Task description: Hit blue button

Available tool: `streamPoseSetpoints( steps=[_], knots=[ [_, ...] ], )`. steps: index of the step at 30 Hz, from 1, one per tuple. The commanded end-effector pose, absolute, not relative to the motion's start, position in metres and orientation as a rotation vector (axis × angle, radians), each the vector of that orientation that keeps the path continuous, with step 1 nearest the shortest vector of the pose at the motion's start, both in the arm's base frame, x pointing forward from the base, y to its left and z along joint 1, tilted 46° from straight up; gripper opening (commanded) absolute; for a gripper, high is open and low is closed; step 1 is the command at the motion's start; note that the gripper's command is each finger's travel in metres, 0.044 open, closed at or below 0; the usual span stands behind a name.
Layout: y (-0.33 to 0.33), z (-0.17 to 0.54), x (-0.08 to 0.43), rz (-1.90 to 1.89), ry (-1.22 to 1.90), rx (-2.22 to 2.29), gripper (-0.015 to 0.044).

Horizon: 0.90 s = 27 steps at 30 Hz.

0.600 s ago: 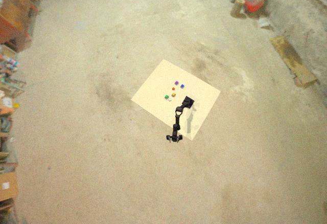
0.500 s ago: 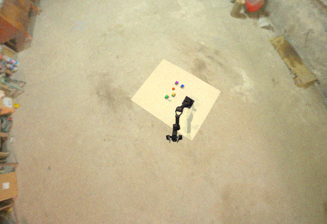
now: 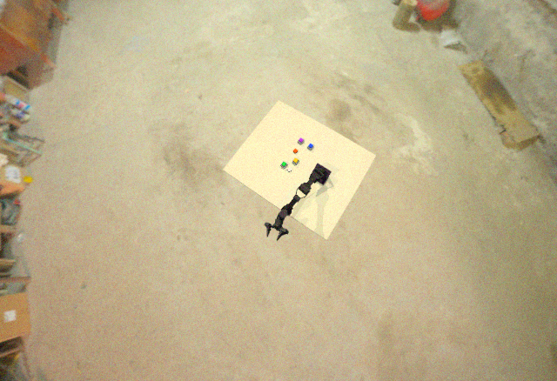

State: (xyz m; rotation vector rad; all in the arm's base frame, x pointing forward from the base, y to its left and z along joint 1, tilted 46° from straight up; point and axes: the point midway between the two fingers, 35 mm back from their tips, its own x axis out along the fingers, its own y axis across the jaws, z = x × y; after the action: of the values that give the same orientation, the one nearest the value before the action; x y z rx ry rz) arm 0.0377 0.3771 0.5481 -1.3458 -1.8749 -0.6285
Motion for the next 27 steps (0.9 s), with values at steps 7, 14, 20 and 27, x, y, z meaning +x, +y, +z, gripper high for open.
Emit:
streamPoseSetpoints(
  steps=[7,14,20,27],
  knots=[
    [0.41,0.454,0.219,-0.135,-1.66,-1.782,0.04],
    [0.373,0.376,0.343,0.212,-1.32,-1.958,0.04],
    [0.314,0.296,0.429,0.506,-0.943,-1.989,0.04],
    [0.211,0.199,0.495,0.758,-0.438,-1.882,0.04]
  ],
)
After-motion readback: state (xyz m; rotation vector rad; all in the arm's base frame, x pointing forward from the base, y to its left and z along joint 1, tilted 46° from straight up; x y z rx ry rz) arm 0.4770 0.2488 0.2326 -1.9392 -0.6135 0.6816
